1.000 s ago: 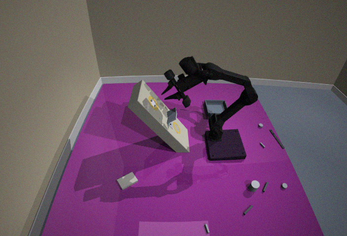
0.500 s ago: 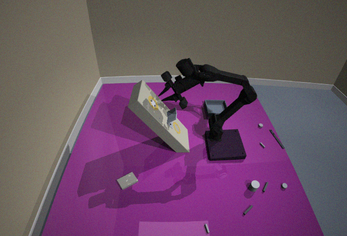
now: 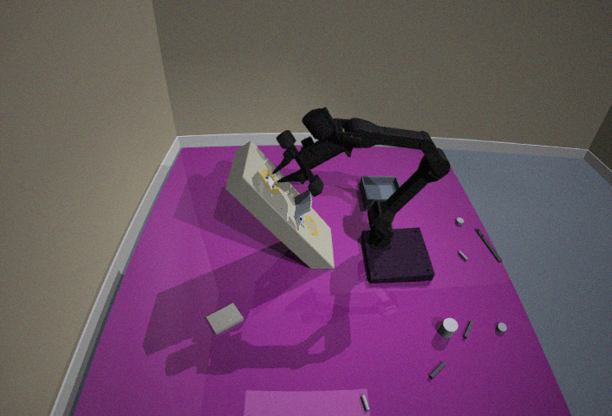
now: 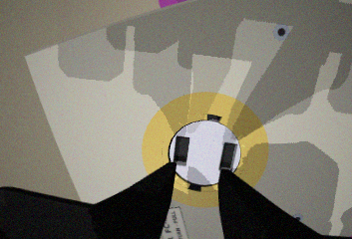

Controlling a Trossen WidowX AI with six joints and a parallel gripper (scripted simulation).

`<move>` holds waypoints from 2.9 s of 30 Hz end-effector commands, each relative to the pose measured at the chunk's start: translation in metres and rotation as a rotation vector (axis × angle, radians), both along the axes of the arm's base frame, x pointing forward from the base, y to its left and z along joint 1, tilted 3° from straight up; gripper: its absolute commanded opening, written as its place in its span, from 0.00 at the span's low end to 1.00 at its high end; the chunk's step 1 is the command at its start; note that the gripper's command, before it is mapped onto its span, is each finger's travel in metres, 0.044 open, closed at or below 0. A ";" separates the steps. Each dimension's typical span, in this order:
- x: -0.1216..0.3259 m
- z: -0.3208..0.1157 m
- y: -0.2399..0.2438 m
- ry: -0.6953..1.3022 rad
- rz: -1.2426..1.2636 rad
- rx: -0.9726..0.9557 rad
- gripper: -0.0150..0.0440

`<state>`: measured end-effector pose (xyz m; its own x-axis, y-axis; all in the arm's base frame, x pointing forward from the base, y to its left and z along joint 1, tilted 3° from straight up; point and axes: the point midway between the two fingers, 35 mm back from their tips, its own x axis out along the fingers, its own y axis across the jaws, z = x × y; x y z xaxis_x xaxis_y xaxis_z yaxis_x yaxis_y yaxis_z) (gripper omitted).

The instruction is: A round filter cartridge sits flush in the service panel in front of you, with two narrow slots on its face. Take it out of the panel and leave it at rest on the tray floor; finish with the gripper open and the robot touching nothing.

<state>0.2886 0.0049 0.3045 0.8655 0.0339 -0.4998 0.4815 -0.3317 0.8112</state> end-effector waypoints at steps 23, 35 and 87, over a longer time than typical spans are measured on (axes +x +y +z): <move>0.010 -0.012 -0.001 0.010 -0.005 0.001 0.45; 0.011 -0.010 0.000 0.010 -0.005 0.001 0.45; 0.016 -0.015 0.000 0.010 -0.005 0.001 0.45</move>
<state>0.3039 0.0047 0.2910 0.8613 0.0324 -0.5071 0.4878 -0.3327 0.8071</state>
